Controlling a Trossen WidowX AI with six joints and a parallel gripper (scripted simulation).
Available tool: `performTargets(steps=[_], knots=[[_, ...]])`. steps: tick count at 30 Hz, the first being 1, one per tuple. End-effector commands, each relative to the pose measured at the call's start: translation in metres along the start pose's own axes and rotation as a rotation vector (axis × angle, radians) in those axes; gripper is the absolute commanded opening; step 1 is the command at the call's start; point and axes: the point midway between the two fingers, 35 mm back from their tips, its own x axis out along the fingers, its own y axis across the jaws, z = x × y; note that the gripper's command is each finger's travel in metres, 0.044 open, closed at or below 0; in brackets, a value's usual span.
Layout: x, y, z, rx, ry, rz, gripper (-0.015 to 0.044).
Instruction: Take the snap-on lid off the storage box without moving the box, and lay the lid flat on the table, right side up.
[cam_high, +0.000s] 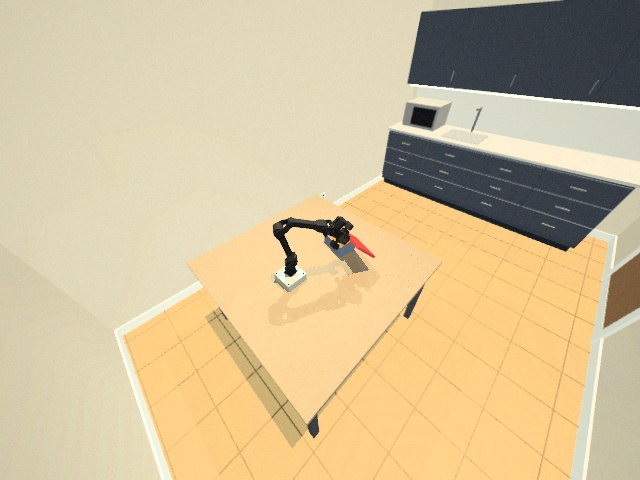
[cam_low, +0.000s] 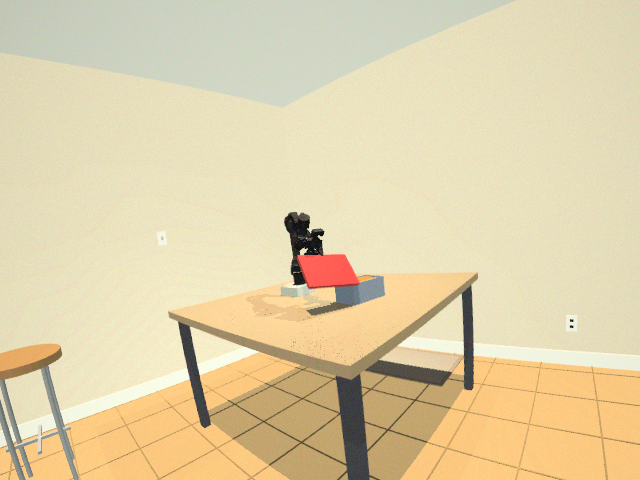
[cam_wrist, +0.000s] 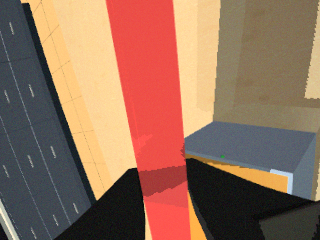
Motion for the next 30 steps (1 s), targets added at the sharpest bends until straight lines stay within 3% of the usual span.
performTargets(steps=[1, 30], knots=[[-0.003, 0.005, 0.008, -0.010, 0.001, 0.015, 0.0000], [-0.009, 0.000, 0.066, -0.013, -0.002, 0.014, 0.0000]])
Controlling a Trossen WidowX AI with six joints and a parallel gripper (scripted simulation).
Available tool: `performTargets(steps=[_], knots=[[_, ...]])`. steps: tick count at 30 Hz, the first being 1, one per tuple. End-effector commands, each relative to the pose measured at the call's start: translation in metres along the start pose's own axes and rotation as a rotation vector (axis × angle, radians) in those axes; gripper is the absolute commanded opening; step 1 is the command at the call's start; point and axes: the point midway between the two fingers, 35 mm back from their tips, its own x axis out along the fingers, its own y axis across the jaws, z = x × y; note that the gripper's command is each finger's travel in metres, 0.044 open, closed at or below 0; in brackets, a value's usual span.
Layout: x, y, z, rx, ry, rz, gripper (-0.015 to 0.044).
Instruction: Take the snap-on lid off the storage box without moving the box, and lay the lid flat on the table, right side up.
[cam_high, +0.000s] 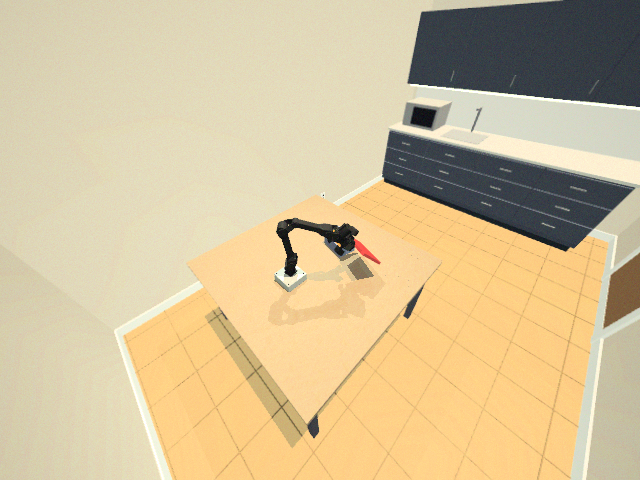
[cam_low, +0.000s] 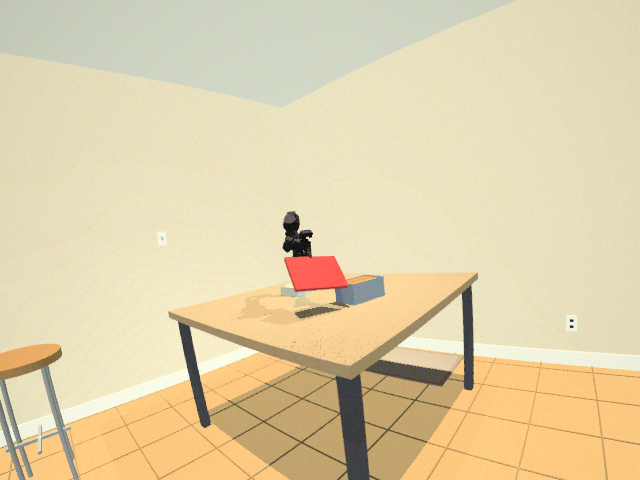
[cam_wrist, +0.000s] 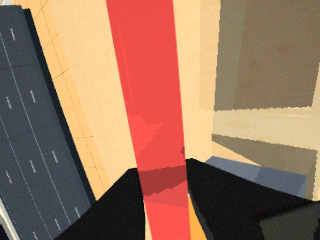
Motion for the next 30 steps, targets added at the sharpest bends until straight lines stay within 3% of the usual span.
performTargets(steps=[1, 17, 30], knots=[[-0.003, 0.005, 0.009, -0.012, 0.000, 0.015, 0.0000], [-0.006, 0.002, 0.040, -0.014, -0.001, 0.014, 0.0000], [0.001, -0.008, 0.036, -0.013, -0.001, 0.014, 0.0000]])
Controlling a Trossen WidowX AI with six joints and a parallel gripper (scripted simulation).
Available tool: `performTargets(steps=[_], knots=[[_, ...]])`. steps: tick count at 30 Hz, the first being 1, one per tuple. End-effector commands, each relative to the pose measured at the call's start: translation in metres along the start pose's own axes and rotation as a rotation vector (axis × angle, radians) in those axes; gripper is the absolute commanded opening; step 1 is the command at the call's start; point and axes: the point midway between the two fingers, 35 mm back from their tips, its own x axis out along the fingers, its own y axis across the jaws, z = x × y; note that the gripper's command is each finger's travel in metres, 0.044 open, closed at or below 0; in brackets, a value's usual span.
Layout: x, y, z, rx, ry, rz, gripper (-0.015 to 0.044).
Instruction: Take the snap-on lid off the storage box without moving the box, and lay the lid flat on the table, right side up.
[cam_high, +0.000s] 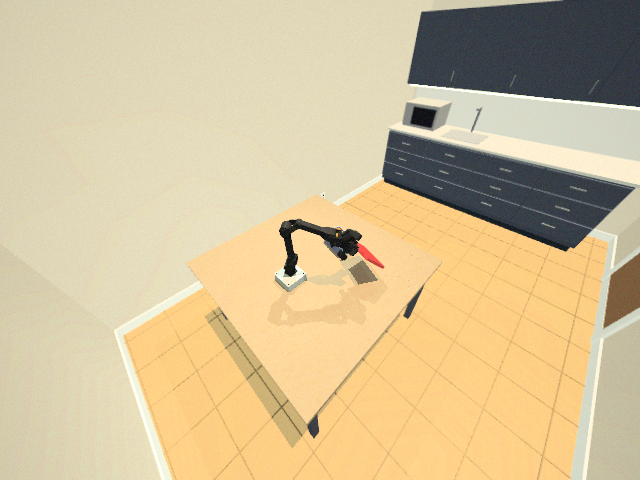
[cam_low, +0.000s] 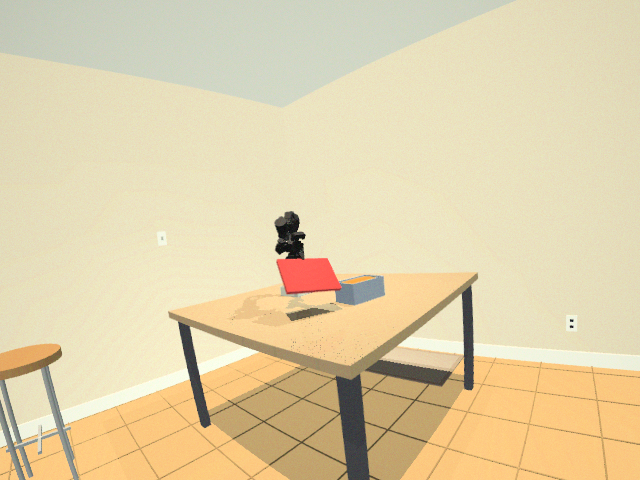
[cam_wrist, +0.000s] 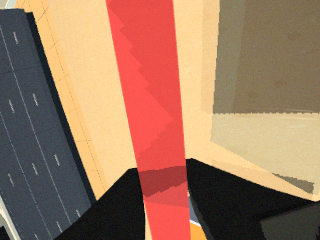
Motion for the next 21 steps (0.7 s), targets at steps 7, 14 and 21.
performTargets(steps=[7, 14, 21], knots=[[0.007, -0.008, -0.002, -0.007, 0.003, 0.007, 0.0000], [0.010, -0.012, -0.002, -0.007, 0.003, 0.007, 0.0000], [0.014, -0.017, -0.002, -0.007, 0.003, 0.007, 0.0000]])
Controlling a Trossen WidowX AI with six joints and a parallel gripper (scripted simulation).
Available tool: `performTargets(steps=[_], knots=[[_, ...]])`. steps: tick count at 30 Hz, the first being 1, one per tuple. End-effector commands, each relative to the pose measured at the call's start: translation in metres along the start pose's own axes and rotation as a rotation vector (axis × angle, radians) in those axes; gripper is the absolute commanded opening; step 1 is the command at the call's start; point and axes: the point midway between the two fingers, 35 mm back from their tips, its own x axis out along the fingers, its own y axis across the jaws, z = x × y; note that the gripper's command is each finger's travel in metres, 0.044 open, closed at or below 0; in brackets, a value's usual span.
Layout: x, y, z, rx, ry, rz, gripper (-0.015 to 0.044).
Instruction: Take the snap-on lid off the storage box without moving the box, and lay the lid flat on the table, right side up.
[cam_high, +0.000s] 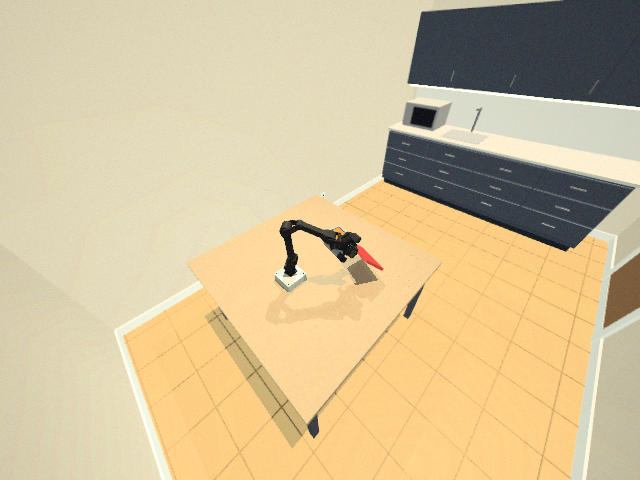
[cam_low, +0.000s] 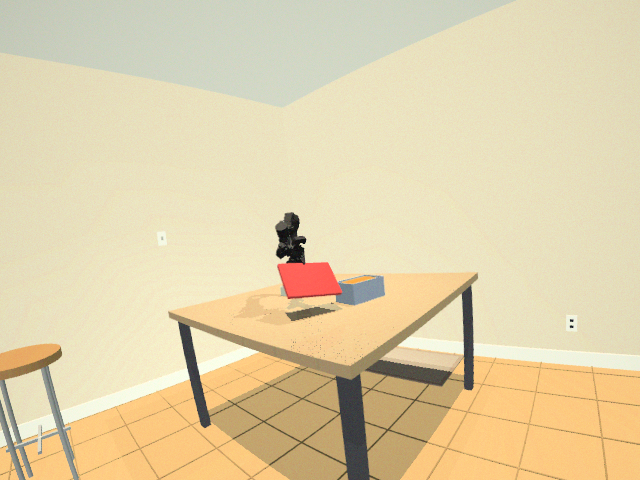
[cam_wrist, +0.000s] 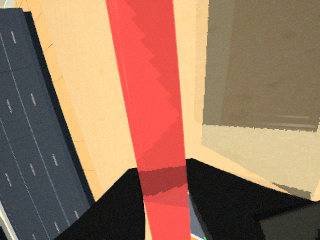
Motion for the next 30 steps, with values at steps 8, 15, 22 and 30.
performTargets(steps=[8, 15, 22, 30], knots=[[0.006, -0.006, 0.000, -0.005, 0.001, 0.006, 0.0000], [0.009, -0.010, 0.000, -0.005, 0.001, 0.006, 0.0000], [0.013, -0.014, 0.000, -0.005, 0.001, 0.006, 0.0000], [0.017, -0.019, 0.000, -0.005, 0.001, 0.006, 0.0000]])
